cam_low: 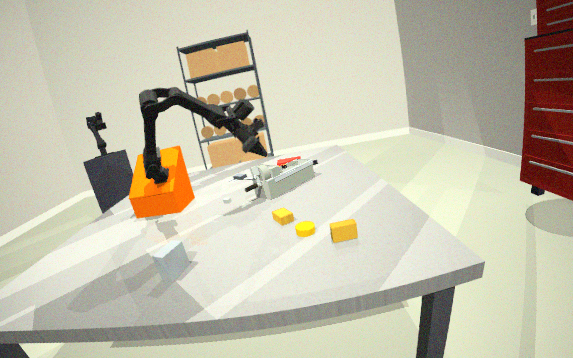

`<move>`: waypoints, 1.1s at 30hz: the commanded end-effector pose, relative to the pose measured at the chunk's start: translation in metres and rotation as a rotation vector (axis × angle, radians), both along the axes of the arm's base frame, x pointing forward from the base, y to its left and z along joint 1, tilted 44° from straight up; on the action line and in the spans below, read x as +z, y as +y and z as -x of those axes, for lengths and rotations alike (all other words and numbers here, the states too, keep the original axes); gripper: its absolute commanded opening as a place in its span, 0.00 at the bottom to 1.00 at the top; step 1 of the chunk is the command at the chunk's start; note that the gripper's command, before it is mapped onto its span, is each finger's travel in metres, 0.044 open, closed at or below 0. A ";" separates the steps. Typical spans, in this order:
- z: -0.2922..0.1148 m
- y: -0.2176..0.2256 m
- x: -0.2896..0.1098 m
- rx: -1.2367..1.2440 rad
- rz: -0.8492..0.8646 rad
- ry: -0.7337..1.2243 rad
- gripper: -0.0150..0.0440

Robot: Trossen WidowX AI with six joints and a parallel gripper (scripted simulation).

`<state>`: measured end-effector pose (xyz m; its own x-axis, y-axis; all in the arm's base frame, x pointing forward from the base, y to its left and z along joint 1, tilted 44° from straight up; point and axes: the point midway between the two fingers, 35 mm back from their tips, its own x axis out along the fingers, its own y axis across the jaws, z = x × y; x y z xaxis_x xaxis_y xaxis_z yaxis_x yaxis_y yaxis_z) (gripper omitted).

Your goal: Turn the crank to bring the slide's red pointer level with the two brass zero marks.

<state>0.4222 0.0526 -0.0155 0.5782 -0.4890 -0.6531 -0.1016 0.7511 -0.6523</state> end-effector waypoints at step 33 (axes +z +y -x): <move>0.000 0.000 0.000 0.000 0.001 0.000 0.25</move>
<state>0.4222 0.0526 -0.0155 0.5782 -0.4892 -0.6530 -0.1015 0.7509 -0.6525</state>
